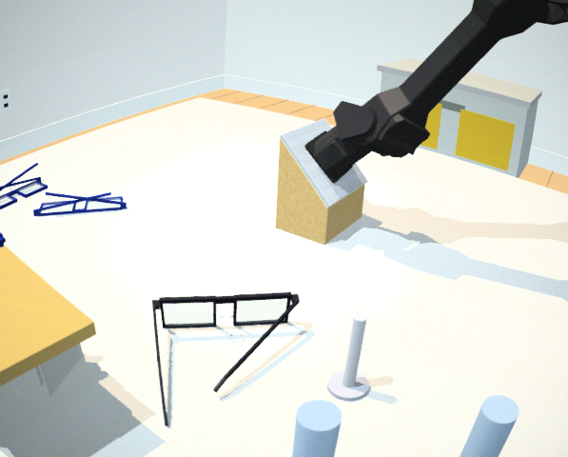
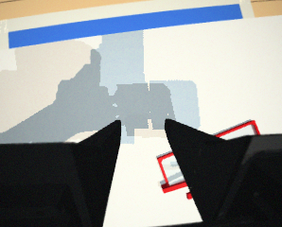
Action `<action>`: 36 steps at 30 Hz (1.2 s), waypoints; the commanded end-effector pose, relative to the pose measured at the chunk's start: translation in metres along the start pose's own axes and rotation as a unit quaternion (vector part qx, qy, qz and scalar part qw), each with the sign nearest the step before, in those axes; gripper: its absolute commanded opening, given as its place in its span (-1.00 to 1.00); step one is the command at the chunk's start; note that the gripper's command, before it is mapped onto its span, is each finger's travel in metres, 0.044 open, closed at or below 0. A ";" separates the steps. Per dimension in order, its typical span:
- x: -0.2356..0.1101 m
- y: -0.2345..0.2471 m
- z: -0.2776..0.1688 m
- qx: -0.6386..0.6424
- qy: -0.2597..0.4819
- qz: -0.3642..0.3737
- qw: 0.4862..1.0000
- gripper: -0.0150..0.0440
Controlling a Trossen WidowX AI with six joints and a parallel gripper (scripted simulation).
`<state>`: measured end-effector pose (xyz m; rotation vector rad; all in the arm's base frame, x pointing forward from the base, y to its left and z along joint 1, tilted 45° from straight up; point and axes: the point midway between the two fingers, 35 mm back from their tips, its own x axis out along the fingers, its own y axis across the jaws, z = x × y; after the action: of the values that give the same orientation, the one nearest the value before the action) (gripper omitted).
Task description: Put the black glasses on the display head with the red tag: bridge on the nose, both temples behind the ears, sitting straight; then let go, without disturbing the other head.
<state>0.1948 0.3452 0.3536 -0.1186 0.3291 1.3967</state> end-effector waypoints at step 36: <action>-0.240 -0.221 -0.388 0.870 0.085 -0.227 0.430 0.19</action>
<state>0.3190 -0.0292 0.0322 1.2874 1.6103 -0.0734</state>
